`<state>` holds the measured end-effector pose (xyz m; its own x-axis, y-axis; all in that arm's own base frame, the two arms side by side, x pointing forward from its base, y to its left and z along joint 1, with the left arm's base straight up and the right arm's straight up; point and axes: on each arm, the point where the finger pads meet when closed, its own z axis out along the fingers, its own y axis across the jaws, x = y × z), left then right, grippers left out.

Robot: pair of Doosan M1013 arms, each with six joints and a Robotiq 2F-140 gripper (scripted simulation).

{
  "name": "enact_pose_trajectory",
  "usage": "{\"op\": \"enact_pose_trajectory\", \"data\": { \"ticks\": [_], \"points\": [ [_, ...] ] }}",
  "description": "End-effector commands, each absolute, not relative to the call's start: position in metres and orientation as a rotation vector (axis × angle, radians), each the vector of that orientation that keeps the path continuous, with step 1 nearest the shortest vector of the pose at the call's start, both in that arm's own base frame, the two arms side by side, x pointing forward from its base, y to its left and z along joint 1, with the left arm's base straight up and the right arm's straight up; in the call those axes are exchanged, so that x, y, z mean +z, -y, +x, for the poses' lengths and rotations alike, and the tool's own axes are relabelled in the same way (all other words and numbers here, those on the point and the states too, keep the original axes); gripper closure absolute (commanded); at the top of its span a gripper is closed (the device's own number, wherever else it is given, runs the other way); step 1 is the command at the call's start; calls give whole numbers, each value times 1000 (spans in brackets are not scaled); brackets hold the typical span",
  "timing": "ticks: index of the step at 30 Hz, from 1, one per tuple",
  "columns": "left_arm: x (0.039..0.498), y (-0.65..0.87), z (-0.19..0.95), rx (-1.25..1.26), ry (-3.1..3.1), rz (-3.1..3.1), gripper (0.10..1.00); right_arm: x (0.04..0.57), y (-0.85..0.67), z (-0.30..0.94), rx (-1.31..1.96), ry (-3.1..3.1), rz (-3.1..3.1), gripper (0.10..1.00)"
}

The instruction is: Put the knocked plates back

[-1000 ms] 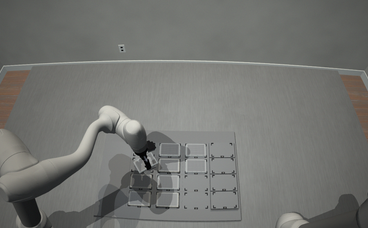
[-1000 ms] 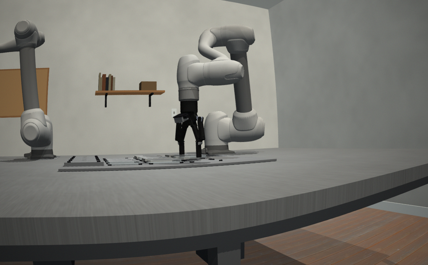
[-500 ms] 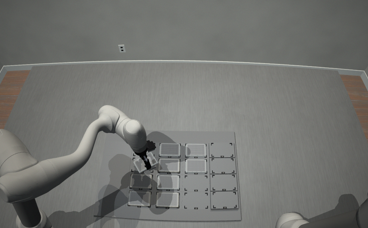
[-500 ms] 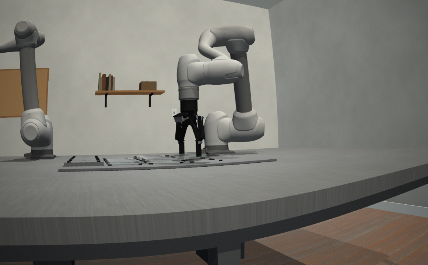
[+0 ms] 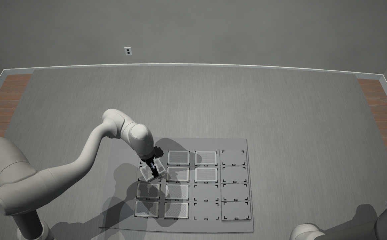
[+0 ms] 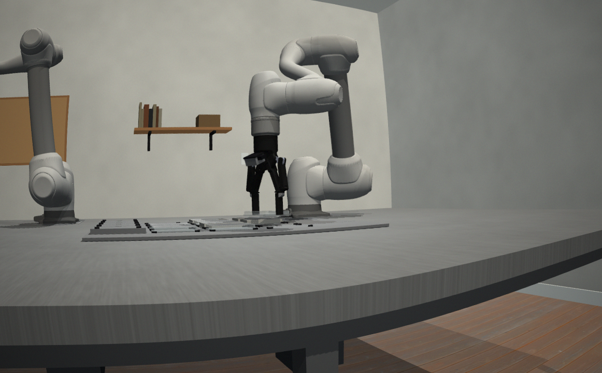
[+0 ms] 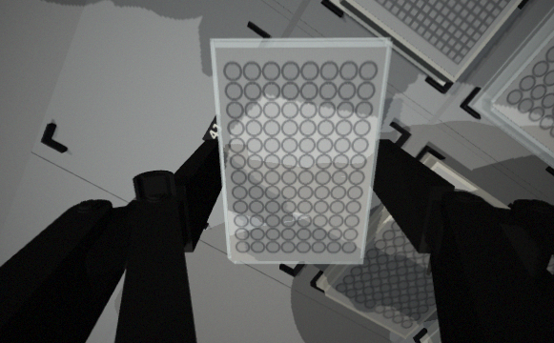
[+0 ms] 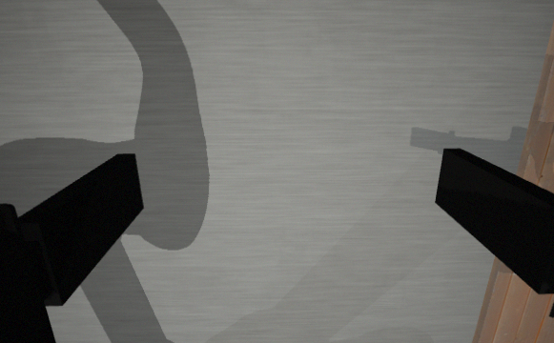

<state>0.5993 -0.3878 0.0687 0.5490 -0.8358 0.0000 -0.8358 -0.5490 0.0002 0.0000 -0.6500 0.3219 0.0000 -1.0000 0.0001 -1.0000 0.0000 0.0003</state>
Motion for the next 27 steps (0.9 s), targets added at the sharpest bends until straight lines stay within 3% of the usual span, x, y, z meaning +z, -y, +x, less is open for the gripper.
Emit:
{"op": "enact_pose_trajectory", "data": {
  "ticks": [1,13,27],
  "points": [
    [73,388,600,2,1492,2765,999,323,650,0,2,2221,2221,98],
    [81,388,600,2,1492,2765,999,323,650,0,2,2221,2221,98],
    [81,368,587,2,2012,2413,999,323,650,0,2,2221,2221,98]
  ]
}}
